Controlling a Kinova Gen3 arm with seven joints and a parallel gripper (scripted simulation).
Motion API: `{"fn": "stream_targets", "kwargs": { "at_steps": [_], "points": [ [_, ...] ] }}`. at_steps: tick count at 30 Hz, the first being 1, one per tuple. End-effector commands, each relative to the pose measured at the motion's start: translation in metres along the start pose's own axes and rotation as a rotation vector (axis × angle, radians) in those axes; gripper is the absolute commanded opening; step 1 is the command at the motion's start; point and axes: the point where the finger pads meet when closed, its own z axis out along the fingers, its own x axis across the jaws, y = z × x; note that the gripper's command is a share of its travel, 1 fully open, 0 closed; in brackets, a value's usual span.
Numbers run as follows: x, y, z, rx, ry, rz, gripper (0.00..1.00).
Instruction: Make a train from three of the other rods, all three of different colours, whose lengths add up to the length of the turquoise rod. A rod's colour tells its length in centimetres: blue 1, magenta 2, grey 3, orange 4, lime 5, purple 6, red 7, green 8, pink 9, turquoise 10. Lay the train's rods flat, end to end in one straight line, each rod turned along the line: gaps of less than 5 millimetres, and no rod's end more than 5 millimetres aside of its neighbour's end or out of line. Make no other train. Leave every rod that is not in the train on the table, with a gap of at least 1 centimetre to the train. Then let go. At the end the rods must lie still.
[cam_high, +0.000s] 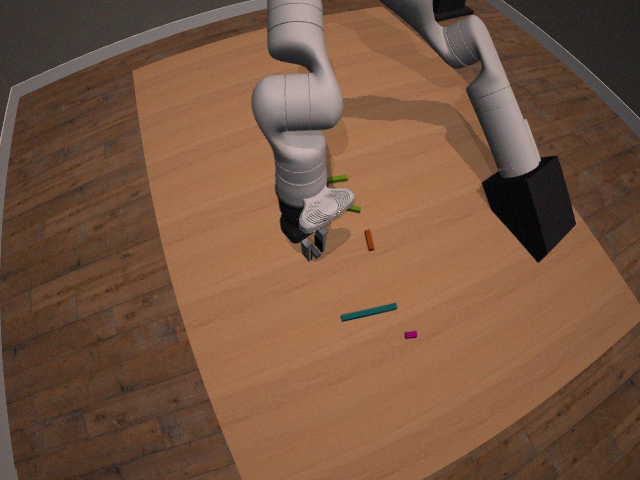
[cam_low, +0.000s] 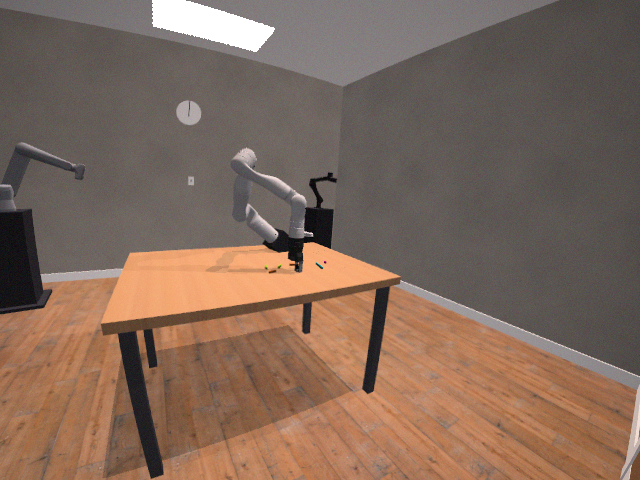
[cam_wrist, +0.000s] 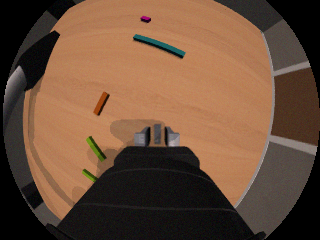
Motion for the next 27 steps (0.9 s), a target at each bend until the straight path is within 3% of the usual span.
{"fn": "stream_targets", "kwargs": {
  "at_steps": [1, 14, 15, 27],
  "points": [
    [0.0006, -0.0003, -0.0008, 0.001, 0.002, 0.000, 0.54],
    [0.0006, -0.0003, -0.0008, 0.001, 0.002, 0.000, 0.54],
    [0.0006, -0.0003, -0.0008, 0.001, 0.002, 0.000, 0.24],
    [0.0006, -0.0003, -0.0008, 0.001, 0.002, 0.000, 0.24]
  ]
}}
